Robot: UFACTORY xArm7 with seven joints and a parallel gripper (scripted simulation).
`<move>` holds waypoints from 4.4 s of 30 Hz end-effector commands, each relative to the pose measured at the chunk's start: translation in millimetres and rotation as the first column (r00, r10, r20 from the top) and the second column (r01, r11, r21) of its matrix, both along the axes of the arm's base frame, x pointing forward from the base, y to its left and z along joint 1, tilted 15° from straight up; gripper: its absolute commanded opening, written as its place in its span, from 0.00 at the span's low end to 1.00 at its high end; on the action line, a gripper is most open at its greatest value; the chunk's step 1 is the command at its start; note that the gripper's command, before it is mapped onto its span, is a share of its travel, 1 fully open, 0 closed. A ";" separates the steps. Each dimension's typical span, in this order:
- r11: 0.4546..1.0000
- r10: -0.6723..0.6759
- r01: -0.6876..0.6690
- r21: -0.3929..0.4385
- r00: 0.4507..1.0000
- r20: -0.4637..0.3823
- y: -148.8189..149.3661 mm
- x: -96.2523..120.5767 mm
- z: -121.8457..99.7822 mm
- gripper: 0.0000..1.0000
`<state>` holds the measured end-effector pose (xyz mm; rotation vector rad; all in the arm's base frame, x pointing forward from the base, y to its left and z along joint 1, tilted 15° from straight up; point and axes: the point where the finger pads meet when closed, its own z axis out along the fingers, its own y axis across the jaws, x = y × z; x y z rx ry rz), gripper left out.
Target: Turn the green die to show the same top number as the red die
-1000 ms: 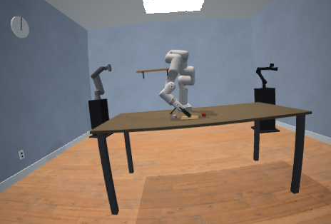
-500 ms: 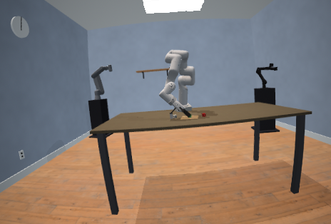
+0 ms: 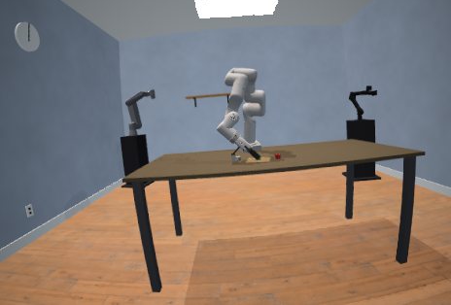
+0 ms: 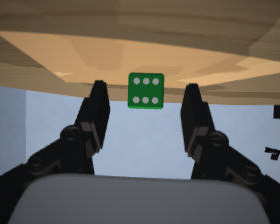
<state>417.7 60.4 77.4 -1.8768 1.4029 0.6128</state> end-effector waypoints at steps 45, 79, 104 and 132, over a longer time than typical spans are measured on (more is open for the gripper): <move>1.000 -0.001 0.001 -0.001 1.000 0.003 -7.7 -15.7 67.7 0.63; 0.869 -0.107 0.150 -0.471 0.987 0.118 1.4 -18.9 73.8 0.63; 0.714 -0.134 0.228 -0.662 0.973 0.190 7.0 -20.1 74.9 1.00; 0.714 -0.134 0.228 -0.662 0.973 0.190 2.9 -29.6 112.7 1.00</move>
